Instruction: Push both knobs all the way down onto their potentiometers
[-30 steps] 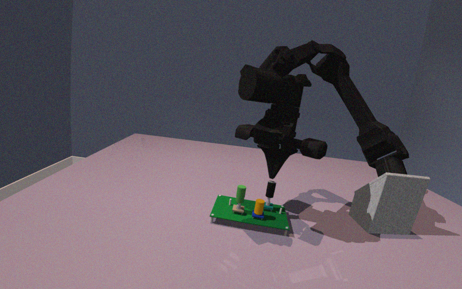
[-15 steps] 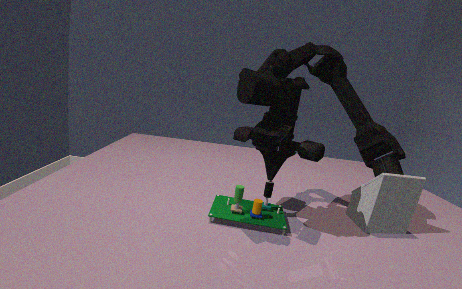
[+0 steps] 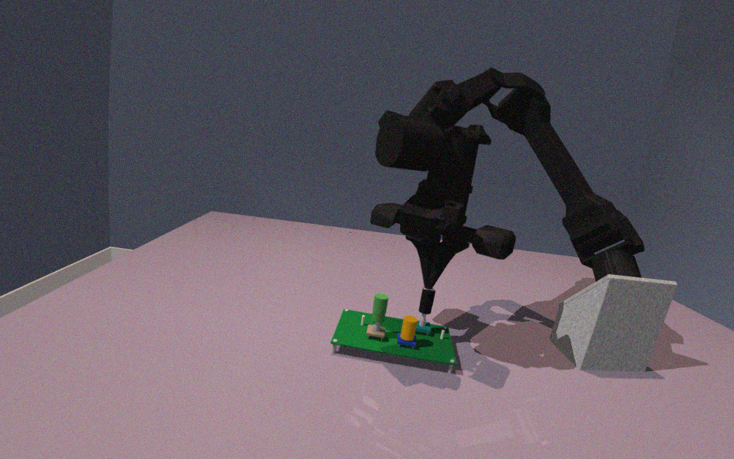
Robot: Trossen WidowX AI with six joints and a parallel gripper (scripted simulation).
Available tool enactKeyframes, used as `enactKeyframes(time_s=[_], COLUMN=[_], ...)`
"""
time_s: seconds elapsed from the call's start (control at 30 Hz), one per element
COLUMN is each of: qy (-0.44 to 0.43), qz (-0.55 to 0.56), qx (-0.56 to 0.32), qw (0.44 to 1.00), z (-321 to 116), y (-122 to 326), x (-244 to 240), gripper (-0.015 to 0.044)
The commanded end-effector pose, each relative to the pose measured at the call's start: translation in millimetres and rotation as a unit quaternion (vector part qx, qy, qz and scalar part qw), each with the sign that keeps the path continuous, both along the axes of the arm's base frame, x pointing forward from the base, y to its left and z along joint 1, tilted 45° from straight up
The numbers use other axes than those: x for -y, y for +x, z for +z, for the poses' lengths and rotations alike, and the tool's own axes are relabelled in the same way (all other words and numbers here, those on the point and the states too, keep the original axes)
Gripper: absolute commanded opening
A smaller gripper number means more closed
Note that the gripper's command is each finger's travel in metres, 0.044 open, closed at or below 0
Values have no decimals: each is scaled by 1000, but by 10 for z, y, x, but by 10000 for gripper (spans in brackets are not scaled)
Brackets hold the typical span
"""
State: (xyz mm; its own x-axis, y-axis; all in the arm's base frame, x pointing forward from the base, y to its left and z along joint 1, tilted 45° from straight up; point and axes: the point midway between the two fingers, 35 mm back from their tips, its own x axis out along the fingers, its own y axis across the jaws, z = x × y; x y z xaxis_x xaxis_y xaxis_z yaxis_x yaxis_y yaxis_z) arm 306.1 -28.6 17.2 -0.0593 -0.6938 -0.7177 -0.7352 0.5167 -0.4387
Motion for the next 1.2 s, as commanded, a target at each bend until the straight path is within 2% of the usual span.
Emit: enactKeyframes(time_s=[0.0, 1.17], qy=[-2, -2], qz=[3, 2], qx=[-4, -4], qw=[1000, 1000], z=[-18, -48], y=[-15, -18], x=[17, 46], gripper=[0, 0])
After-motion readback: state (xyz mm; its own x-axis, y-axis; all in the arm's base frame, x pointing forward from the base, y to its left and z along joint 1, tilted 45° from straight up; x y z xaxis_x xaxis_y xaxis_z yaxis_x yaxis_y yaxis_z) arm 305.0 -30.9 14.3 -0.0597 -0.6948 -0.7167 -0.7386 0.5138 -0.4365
